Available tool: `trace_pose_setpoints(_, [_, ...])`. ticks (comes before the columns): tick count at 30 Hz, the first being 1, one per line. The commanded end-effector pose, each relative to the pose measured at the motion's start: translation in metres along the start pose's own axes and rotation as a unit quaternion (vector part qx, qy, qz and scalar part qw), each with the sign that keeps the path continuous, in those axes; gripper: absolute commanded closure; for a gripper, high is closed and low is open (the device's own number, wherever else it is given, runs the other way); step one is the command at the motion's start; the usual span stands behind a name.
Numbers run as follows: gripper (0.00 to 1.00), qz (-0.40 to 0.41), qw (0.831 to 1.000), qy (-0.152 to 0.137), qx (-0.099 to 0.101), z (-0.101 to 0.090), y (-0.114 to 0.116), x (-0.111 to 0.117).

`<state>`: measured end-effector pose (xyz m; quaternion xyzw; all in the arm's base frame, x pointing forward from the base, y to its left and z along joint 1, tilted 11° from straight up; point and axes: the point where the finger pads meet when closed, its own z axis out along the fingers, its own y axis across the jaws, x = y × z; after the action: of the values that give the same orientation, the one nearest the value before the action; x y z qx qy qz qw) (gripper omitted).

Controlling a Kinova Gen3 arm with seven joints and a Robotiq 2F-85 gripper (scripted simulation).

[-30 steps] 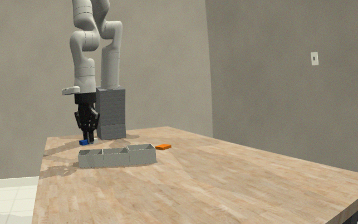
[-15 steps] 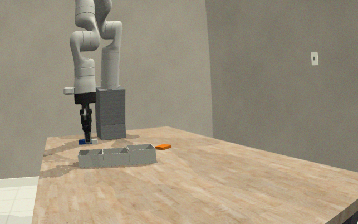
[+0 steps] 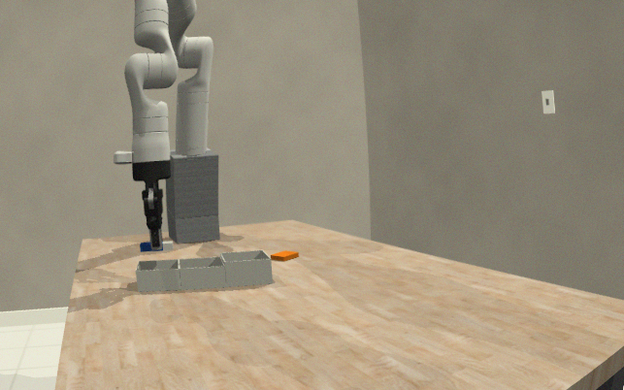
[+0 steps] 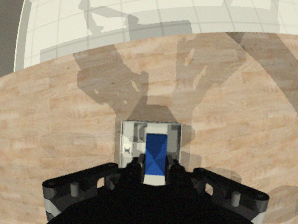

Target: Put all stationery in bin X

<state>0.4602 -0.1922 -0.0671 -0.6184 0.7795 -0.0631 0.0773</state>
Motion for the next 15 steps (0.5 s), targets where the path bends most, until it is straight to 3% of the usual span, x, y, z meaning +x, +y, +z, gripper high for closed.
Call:
trace_pose_setpoints(1, [0.81, 0.0, 1.0, 0.0, 0.001, -0.001, -0.001, 0.001])
trace_pose_setpoints(15, [0.81, 0.0, 1.0, 0.0, 0.001, 0.017, 0.0, 0.001])
